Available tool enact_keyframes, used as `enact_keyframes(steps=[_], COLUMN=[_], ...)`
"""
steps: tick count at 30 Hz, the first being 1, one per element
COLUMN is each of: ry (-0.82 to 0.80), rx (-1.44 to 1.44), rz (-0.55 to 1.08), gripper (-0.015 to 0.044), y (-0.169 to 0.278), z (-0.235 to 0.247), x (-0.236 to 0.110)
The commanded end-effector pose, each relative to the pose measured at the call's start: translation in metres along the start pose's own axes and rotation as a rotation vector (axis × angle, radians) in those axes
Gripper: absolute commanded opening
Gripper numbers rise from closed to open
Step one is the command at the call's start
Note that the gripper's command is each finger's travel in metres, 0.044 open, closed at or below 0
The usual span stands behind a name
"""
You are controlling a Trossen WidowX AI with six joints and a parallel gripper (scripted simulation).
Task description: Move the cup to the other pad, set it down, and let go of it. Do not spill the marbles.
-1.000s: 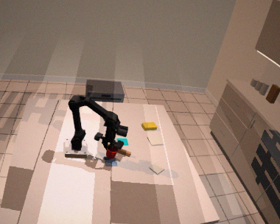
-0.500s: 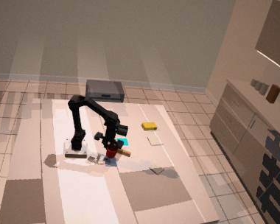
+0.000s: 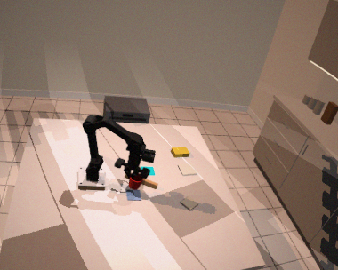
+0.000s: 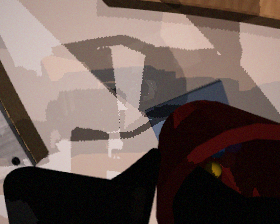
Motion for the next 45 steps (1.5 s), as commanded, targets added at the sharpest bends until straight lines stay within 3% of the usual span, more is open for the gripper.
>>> enact_keyframes(steps=[1, 45], ry=[0.005, 0.006], rx=[0.002, 0.004], rz=[0.002, -0.002], gripper=[0.0, 0.0], y=[-0.006, -0.086], z=[0.0, 0.009], x=[-0.001, -0.001])
Point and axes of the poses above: the point midway between the two fingers, 35 mm back from their tips, its own x axis out along the fingers, its own z axis across the jaws, y = z × x, the point moved 1 cm from there along -x, back along the fingers, and after that the axes turned 7 degrees about x, right-handed, at the moved point
